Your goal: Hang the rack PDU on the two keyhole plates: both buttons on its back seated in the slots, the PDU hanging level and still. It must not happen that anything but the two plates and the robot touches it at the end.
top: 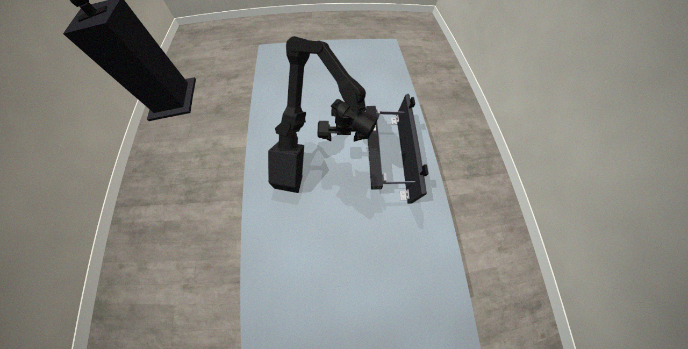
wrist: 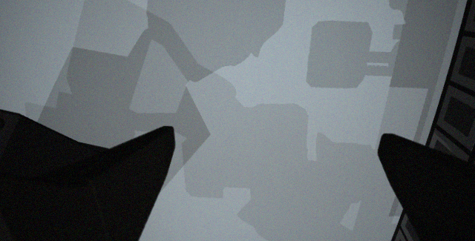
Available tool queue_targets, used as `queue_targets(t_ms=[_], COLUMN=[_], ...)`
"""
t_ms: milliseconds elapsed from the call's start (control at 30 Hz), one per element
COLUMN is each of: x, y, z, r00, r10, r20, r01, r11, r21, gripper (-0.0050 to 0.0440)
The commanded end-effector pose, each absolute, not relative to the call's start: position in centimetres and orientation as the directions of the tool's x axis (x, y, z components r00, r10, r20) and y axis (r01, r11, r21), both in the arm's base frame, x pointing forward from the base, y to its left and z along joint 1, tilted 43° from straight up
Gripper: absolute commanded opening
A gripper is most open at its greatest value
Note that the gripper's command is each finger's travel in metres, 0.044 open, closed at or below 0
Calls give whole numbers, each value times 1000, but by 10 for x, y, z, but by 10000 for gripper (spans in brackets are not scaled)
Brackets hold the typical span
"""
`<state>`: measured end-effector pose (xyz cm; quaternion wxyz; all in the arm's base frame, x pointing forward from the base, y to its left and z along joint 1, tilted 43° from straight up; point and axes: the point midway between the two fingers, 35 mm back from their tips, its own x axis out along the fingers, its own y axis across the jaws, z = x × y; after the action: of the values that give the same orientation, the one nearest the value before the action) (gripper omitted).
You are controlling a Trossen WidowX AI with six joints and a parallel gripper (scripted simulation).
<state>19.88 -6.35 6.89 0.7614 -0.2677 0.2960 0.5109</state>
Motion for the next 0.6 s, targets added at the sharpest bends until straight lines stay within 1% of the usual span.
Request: queue_targets(t_ms=[0,100,567], x=[196,193,192], y=[-89,-96,-93], z=[94,102,102], r00=[320,319,320], r10=[602,603,606], r20=[-732,-731,-728], r01=[-932,-933,-932], r11=[337,336,338], r21=[-131,-130,-129], gripper=[440,440,440])
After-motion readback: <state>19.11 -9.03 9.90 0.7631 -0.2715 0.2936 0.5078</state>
